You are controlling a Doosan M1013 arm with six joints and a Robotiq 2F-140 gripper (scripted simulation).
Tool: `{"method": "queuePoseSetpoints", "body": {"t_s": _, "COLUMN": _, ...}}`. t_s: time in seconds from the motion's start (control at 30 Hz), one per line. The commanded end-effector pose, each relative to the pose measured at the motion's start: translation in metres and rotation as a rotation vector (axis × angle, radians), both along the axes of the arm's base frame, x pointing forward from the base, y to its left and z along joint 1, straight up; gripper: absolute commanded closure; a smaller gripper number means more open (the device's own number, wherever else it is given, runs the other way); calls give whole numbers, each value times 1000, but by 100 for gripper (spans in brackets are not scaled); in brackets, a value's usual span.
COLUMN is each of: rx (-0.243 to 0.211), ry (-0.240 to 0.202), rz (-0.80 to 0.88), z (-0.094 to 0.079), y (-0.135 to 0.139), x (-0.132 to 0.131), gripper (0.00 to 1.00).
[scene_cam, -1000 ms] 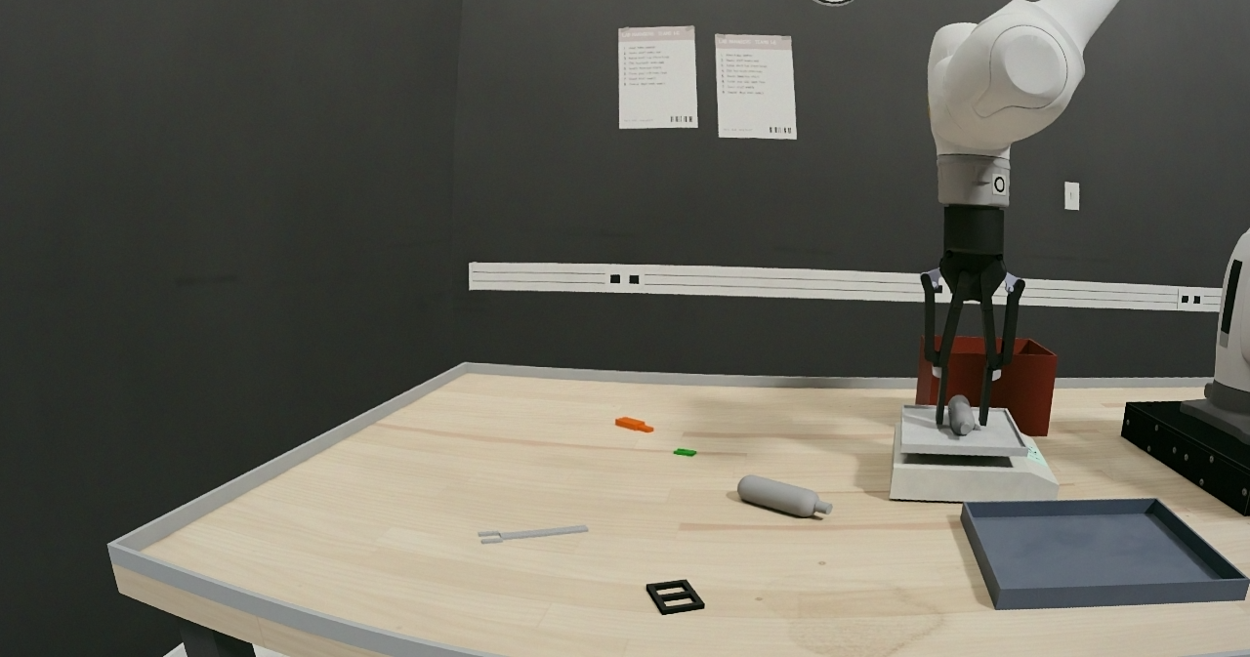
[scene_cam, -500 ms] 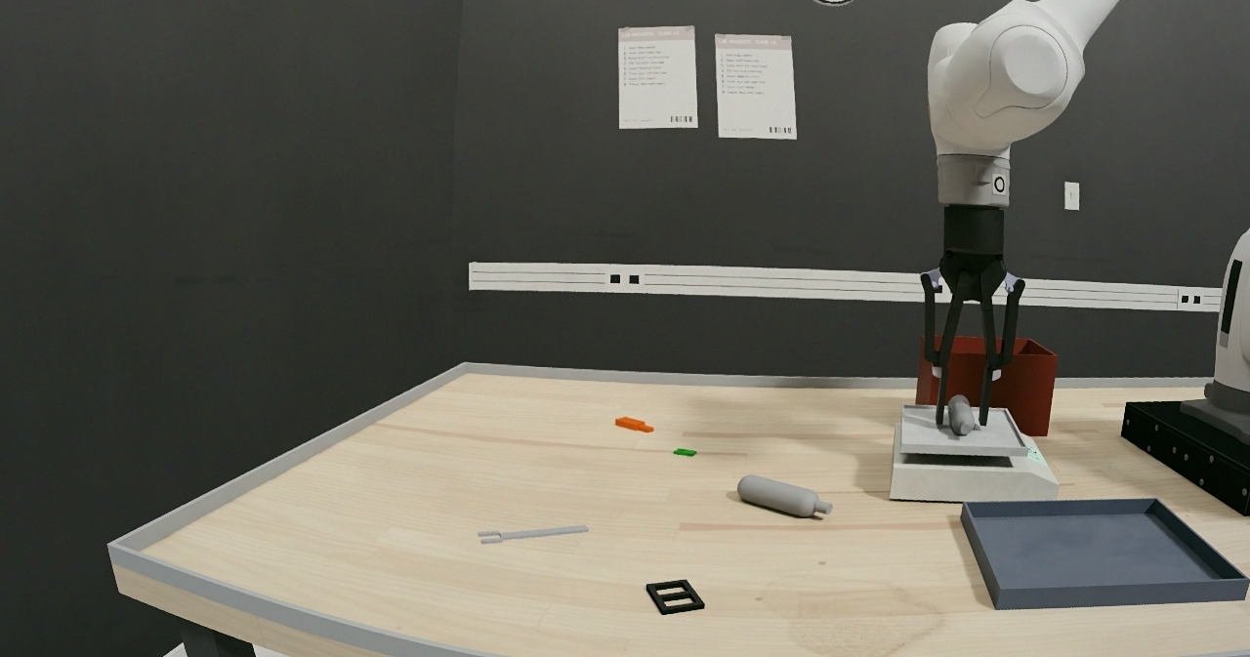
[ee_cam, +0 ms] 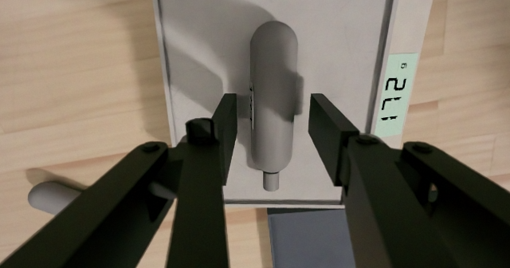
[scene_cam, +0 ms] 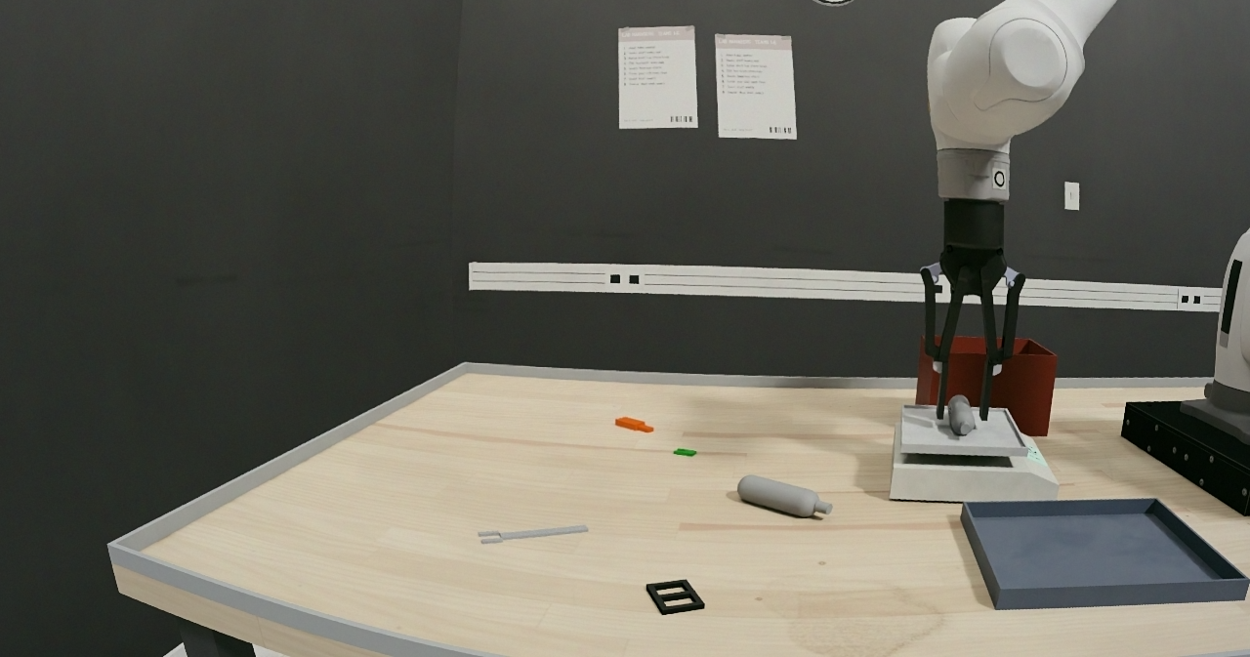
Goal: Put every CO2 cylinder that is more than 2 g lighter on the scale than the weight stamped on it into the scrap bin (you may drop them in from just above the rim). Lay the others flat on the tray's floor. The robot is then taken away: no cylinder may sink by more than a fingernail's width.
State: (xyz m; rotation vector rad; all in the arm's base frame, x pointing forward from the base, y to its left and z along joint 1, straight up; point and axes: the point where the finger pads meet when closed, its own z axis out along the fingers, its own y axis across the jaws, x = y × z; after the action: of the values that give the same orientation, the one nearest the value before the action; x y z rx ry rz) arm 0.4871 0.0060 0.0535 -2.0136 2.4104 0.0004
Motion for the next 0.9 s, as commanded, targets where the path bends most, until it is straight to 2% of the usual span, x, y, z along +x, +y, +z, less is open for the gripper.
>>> {"method": "queuePoseSetpoints", "body": {"t_s": 0.0, "rx": 0, "ry": -1, "rz": 0, "z": 14, "y": 0, "x": 1, "gripper": 61}}
{"method": "queuePoseSetpoints", "body": {"t_s": 0.13, "rx": 0, "ry": -1, "rz": 0, "z": 37, "y": 0, "x": 1, "gripper": 61}}
{"method": "queuePoseSetpoints", "body": {"t_s": 0.2, "rx": 0, "ry": -1, "rz": 0, "z": 37, "y": 0, "x": 1, "gripper": 61}}
{"method": "queuePoseSetpoints", "body": {"t_s": 0.37, "rx": 0, "ry": -1, "rz": 0, "z": 70, "y": 0, "x": 1, "gripper": 61}}
{"method": "queuePoseSetpoints", "body": {"t_s": 0.5, "rx": 0, "ry": -1, "rz": 0, "z": 90, "y": 0, "x": 1, "gripper": 61}}
{"method": "queuePoseSetpoints", "body": {"t_s": 0.63, "rx": 0, "ry": -1, "rz": 0, "z": 99, "y": 0, "x": 1, "gripper": 61}}
{"method": "queuePoseSetpoints", "body": {"t_s": 0.87, "rx": 0, "ry": -1, "rz": 5, "z": 100, "y": 0, "x": 0, "gripper": 61}}
